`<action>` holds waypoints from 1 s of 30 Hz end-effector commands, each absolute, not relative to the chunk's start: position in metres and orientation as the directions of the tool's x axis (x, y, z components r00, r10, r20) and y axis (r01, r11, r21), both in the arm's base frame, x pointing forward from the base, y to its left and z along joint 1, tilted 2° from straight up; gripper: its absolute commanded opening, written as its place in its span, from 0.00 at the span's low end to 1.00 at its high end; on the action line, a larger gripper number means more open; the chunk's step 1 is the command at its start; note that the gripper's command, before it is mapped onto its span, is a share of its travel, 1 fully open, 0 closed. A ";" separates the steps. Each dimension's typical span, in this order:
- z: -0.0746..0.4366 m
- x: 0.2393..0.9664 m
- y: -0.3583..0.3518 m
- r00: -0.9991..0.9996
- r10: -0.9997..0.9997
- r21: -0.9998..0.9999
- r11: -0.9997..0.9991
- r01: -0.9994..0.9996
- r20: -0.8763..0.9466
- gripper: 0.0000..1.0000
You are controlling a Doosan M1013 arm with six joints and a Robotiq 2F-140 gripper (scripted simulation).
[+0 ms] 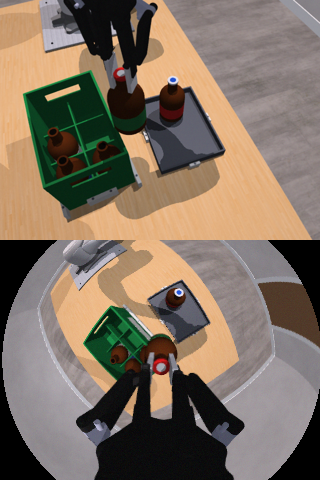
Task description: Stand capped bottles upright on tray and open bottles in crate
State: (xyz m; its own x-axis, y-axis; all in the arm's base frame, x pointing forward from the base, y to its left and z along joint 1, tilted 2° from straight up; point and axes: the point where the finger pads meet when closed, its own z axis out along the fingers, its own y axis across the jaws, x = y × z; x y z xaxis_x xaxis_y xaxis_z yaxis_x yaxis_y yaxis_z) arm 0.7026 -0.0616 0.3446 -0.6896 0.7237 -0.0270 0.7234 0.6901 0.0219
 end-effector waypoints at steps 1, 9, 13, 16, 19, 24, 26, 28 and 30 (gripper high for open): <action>0.344 0.705 -0.053 -0.684 0.729 0.021 0.685 0.728 -0.023 0.00; 0.344 0.706 -0.045 -0.687 0.726 0.022 0.688 0.726 -0.026 0.00; 0.344 0.707 -0.037 -0.686 0.727 0.022 0.686 0.727 -0.025 0.00; 0.344 0.708 -0.031 -0.685 0.728 0.021 0.685 0.728 -0.024 0.00; 0.344 0.709 -0.025 -0.684 0.729 0.021 0.684 0.729 -0.023 0.00; 0.343 0.710 -0.019 -0.683 0.730 0.020 0.683 0.730 -0.022 0.00; 0.344 0.709 -0.019 -0.687 0.726 0.023 0.688 0.726 -0.025 0.00; 0.344 0.710 -0.015 -0.687 0.727 0.023 0.687 0.726 -0.024 0.00; 0.344 0.711 -0.011 -0.686 0.727 0.022 0.686 0.727 -0.024 0.00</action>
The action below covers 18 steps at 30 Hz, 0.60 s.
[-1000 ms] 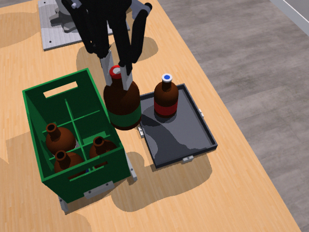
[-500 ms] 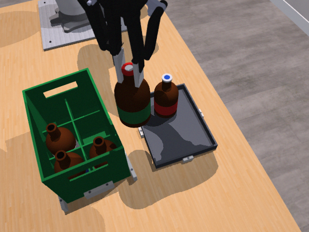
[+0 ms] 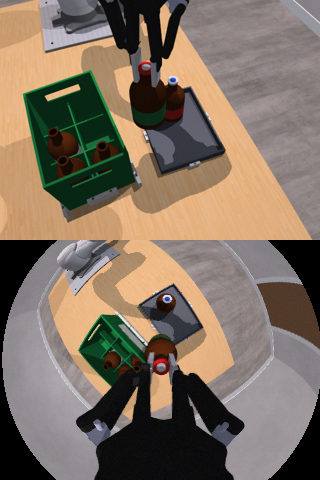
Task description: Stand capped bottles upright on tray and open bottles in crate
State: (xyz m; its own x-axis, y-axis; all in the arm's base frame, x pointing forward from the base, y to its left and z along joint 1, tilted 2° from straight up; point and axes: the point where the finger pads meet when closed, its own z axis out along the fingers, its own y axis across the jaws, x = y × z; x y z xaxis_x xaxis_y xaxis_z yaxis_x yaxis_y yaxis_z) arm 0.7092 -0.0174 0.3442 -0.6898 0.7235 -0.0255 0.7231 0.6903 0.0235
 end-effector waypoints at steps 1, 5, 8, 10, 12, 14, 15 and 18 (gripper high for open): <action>0.344 0.712 -0.009 -0.686 0.728 0.022 0.686 0.727 -0.024 0.00; 0.344 0.713 -0.002 -0.684 0.729 0.021 0.685 0.728 -0.023 0.00; 0.344 0.715 0.004 -0.683 0.730 0.020 0.684 0.729 -0.022 0.00; 0.343 0.715 0.006 -0.683 0.730 0.020 0.683 0.730 -0.022 0.00; 0.344 0.714 0.005 -0.687 0.726 0.024 0.688 0.725 -0.024 0.00; 0.344 0.714 0.009 -0.687 0.726 0.024 0.687 0.726 -0.024 0.00; 0.344 0.715 0.011 -0.686 0.727 0.023 0.687 0.726 -0.024 0.00; 0.344 0.715 0.017 -0.686 0.728 0.022 0.686 0.727 -0.023 0.00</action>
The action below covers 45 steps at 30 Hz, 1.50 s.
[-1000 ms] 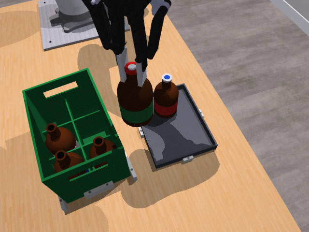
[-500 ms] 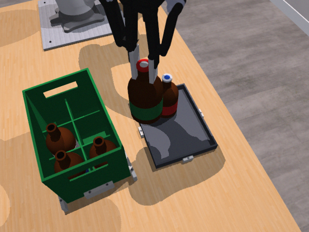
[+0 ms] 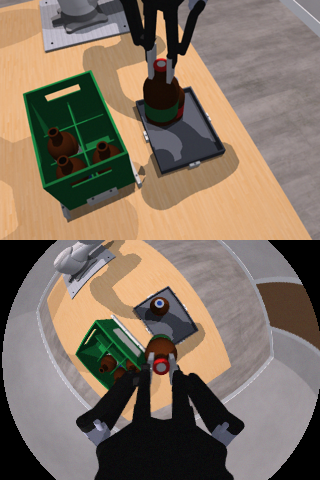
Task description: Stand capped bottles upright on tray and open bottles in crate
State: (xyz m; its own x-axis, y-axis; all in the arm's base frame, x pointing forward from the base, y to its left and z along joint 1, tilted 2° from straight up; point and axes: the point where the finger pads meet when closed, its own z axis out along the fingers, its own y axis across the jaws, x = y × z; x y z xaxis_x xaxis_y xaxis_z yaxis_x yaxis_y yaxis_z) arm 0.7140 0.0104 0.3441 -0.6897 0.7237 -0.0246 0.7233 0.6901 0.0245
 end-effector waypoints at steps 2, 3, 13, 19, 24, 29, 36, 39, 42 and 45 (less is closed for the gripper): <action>0.344 0.716 0.021 -0.685 0.728 0.022 0.685 0.728 -0.023 0.00; 0.344 0.716 0.023 -0.685 0.729 0.022 0.685 0.728 -0.023 0.00; 0.344 0.717 0.035 -0.687 0.727 0.024 0.687 0.726 -0.023 0.00; 0.344 0.720 0.047 -0.685 0.728 0.022 0.685 0.728 -0.023 0.00; 0.344 0.721 0.057 -0.683 0.730 0.021 0.684 0.729 -0.022 0.00; 0.344 0.721 0.059 -0.687 0.726 0.025 0.687 0.726 -0.023 0.00; 0.344 0.723 0.070 -0.685 0.728 0.023 0.685 0.728 -0.022 0.00; 0.344 0.724 0.075 -0.684 0.729 0.021 0.684 0.729 -0.022 0.00; 0.344 0.725 0.080 -0.683 0.730 0.020 0.683 0.730 -0.022 0.00; 0.342 0.724 0.078 -0.687 0.726 0.026 0.687 0.726 -0.022 0.00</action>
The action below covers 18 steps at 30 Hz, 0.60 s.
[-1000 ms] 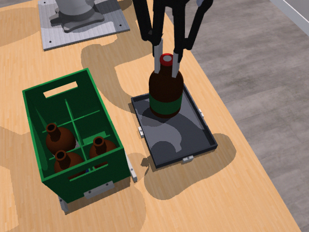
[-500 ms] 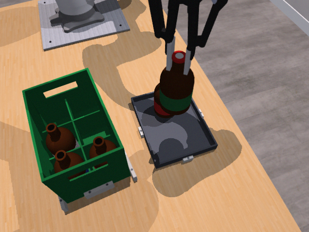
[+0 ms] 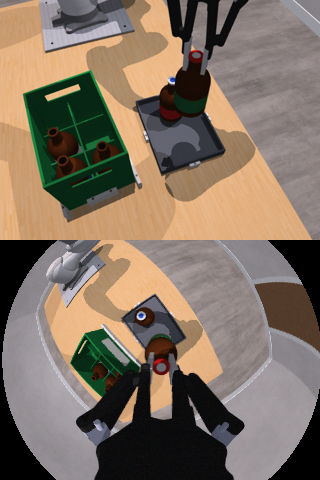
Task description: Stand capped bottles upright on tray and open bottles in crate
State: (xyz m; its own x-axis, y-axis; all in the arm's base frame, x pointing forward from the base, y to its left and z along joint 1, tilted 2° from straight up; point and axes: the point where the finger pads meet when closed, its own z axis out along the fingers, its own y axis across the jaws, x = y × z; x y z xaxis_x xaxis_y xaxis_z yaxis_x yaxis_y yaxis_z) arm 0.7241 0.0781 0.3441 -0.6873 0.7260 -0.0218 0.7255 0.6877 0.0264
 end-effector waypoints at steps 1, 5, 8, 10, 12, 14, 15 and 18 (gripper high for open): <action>0.340 0.724 0.078 -0.687 0.727 0.026 0.687 0.726 -0.022 0.00; 0.332 0.724 0.079 -0.686 0.728 0.024 0.686 0.727 -0.022 0.00; 0.326 0.724 0.080 -0.685 0.728 0.023 0.685 0.728 -0.022 0.00; 0.322 0.724 0.080 -0.684 0.729 0.022 0.685 0.729 -0.022 0.00; 0.318 0.724 0.081 -0.684 0.729 0.021 0.684 0.729 -0.022 0.00; 0.314 0.724 0.081 -0.683 0.730 0.020 0.683 0.730 -0.022 0.00; 0.314 0.724 0.081 -0.683 0.730 0.020 0.683 0.730 -0.022 0.00; 0.317 0.724 0.081 -0.687 0.727 0.024 0.687 0.726 -0.020 0.00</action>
State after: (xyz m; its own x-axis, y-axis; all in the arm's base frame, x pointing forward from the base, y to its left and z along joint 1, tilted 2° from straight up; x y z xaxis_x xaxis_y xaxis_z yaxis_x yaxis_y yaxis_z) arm 0.7237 0.0813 0.3202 -0.6870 0.7263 -0.0199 0.7259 0.6873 0.0244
